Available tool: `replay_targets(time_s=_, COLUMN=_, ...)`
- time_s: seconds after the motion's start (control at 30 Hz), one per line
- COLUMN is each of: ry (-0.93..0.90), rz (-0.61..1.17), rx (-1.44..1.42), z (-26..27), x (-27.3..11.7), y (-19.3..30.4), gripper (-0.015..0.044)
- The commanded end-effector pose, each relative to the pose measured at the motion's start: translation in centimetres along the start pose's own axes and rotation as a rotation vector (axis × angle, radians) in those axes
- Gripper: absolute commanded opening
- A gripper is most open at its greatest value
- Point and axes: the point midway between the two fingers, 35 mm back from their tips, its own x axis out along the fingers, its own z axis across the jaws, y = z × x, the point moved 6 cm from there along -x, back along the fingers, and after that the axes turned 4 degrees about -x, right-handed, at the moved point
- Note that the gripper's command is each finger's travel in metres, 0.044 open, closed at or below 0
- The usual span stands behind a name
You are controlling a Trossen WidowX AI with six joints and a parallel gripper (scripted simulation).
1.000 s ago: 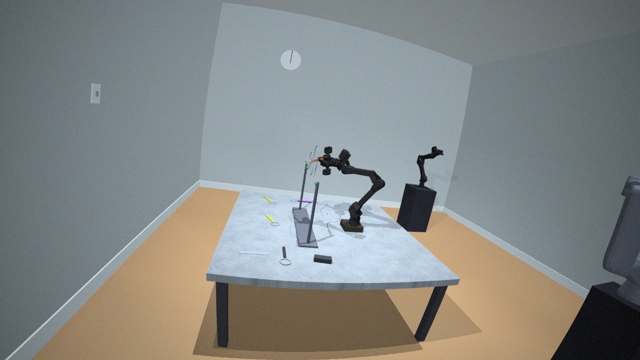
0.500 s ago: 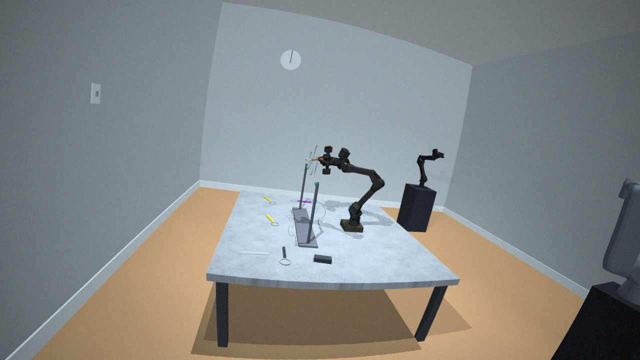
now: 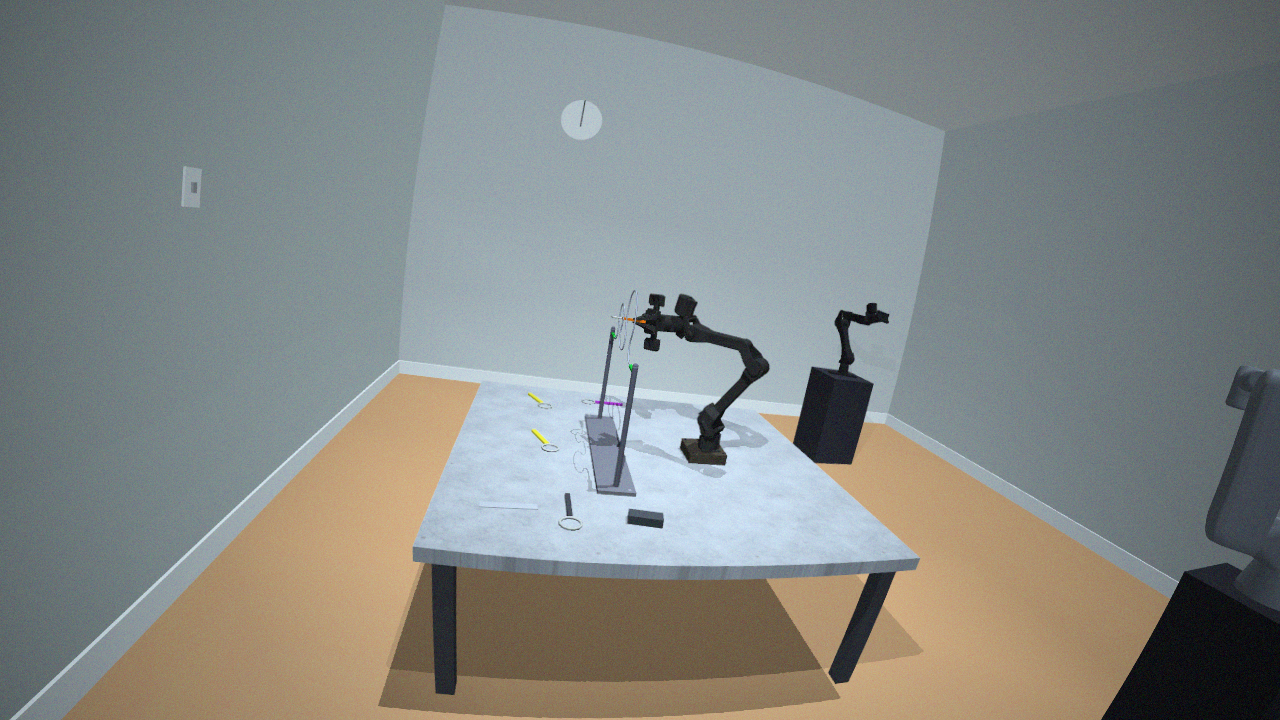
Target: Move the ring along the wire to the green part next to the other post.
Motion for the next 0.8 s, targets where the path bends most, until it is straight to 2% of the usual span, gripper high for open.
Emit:
replay_targets(time_s=0.0, ry=0.017, rz=0.005, rx=-0.055, z=0.17, x=0.00, y=0.18, gripper=-0.0150)
replay_targets(time_s=0.77, ry=0.149, rz=0.054, rx=-0.305, z=-0.81, x=-0.62, y=-0.22, gripper=-0.0150)
